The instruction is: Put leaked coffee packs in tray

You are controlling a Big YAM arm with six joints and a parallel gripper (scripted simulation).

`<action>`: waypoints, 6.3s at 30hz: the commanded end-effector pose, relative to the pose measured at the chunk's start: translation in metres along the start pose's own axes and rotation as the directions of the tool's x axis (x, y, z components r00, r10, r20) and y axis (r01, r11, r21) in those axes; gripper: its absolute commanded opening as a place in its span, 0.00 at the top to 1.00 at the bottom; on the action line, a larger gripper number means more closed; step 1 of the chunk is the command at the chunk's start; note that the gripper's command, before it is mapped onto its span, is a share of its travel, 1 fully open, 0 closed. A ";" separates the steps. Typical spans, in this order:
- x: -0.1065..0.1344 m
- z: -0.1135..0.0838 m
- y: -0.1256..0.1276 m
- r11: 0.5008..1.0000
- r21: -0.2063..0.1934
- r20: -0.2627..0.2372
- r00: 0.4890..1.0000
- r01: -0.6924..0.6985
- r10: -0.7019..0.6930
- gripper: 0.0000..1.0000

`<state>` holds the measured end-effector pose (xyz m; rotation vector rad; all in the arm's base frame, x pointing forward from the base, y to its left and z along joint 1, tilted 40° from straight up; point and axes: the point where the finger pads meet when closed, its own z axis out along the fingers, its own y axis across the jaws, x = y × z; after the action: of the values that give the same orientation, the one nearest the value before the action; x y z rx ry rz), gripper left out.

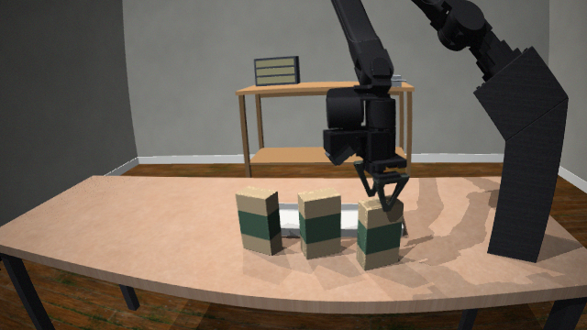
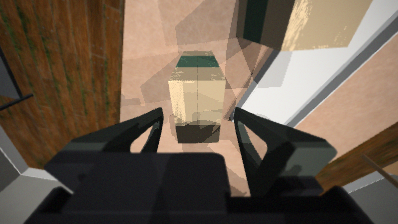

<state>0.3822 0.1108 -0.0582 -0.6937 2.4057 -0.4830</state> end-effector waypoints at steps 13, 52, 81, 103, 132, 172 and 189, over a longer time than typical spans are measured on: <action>0.004 0.033 -0.002 1.000 0.004 -0.008 1.000 0.012 -0.012 0.22; 0.007 0.036 0.001 1.000 0.000 -0.014 1.000 0.021 -0.021 0.22; 0.007 0.036 0.000 1.000 0.001 -0.014 1.000 0.021 -0.021 0.75; 0.007 0.036 0.000 1.000 0.001 -0.014 1.000 0.021 -0.021 0.75; 0.007 0.035 0.000 1.000 0.001 -0.014 1.000 0.021 -0.021 0.22; 0.003 -0.037 0.004 1.000 -0.004 -0.001 1.000 0.015 -0.015 0.22; 0.001 -0.053 -0.002 1.000 0.003 -0.016 1.000 -0.001 0.001 0.22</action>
<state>0.3465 0.1200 -0.0175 -0.7188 2.4056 -0.4932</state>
